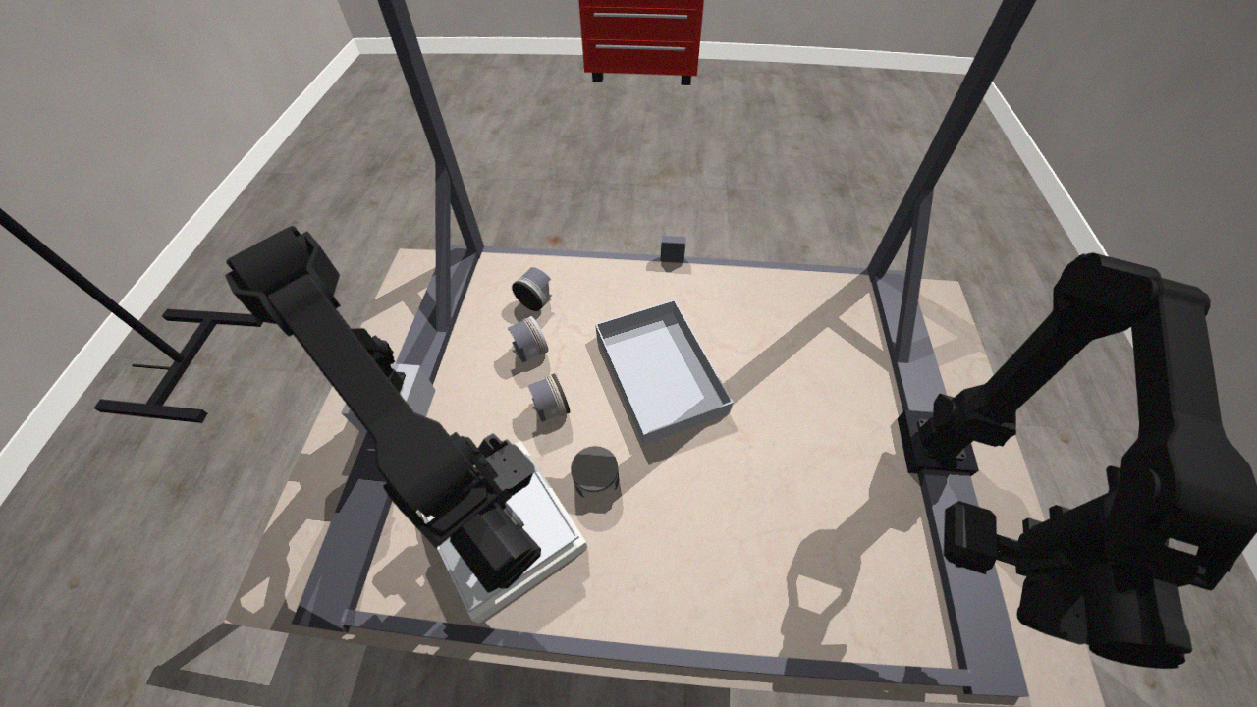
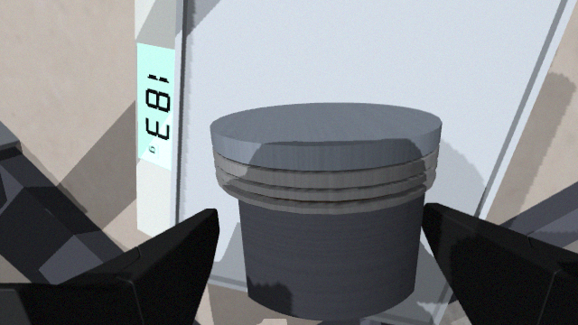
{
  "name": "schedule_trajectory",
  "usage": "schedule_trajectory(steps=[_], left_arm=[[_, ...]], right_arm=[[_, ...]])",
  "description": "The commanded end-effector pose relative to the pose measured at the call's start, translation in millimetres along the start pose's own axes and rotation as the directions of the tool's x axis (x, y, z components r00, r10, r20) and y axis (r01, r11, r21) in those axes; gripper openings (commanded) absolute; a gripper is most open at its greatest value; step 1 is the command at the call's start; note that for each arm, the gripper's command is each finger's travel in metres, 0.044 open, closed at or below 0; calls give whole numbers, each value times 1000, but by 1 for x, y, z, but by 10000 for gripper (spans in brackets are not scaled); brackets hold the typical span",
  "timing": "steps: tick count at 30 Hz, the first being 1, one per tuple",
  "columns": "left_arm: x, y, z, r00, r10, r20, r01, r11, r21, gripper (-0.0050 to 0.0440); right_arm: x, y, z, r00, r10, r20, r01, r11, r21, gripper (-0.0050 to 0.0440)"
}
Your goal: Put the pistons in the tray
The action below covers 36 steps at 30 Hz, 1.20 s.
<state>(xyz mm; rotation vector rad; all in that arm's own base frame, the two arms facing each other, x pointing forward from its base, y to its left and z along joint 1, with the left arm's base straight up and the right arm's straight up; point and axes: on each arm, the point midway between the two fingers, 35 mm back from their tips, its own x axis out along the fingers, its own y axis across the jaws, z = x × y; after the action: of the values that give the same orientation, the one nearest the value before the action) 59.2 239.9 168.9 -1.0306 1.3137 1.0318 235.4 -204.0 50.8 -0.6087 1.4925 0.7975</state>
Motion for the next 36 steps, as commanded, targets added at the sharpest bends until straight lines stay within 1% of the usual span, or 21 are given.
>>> schedule_trajectory(steps=[1, 10, 13, 22, 36], left_arm=[[-5, 0, 4, 1000, -1, 18, 1, 1000, 2, 400], [-5, 0, 4, 1000, -1, 18, 1, 1000, 2, 400], [-5, 0, 4, 1000, -1, 18, 1, 1000, 2, 400], [-5, 0, 4, 1000, -1, 18, 1, 1000, 2, 400], [-5, 0, 4, 1000, -1, 18, 1, 1000, 2, 400]], right_arm=[[-22, -6, 2, 998, -55, 0, 55, 998, -6, 378], [-37, -5, 1, 998, -56, 0, 56, 998, -6, 378], [-37, -5, 1, 999, -49, 0, 49, 999, -6, 378], [-54, -4, 1, 998, -56, 0, 56, 998, -6, 378], [-74, -3, 1, 999, -55, 0, 55, 998, -6, 378]])
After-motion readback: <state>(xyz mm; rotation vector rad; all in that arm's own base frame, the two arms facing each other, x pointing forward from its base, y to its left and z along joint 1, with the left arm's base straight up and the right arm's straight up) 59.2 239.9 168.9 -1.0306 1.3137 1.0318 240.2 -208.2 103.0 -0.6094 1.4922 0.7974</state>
